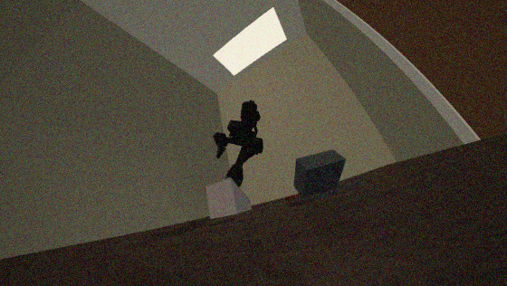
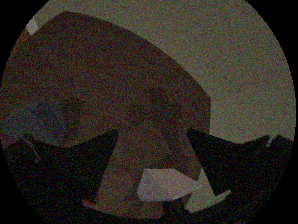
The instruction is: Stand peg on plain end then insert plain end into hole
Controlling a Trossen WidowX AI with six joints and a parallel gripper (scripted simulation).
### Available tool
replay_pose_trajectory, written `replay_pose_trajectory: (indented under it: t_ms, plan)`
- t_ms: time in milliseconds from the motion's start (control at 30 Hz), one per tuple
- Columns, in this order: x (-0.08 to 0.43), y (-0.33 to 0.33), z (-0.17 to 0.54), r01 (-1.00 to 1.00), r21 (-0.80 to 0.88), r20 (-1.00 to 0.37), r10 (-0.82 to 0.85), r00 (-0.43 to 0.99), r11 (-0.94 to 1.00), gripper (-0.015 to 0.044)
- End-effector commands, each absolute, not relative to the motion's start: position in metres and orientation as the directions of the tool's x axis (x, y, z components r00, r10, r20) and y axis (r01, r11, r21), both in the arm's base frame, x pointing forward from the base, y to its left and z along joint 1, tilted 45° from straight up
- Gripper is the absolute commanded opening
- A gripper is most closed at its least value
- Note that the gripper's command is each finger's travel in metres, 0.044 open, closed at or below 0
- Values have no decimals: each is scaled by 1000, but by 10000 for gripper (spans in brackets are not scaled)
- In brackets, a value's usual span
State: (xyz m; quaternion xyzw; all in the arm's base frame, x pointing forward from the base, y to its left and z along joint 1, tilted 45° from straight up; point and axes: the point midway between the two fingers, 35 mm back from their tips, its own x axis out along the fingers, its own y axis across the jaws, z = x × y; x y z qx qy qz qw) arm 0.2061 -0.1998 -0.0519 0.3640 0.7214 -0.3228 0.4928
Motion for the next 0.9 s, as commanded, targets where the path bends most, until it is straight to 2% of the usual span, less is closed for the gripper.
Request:
replay_pose_trajectory:
  t_ms: [0,467,867]
  plan:
    - [229,-168,-39,823,-5,-949,256,-183,569,440]
    - [290,-39,21,645,368,-876,482,-1,669,440]
    - [291,72,83,427,640,-710,704,11,639,440]
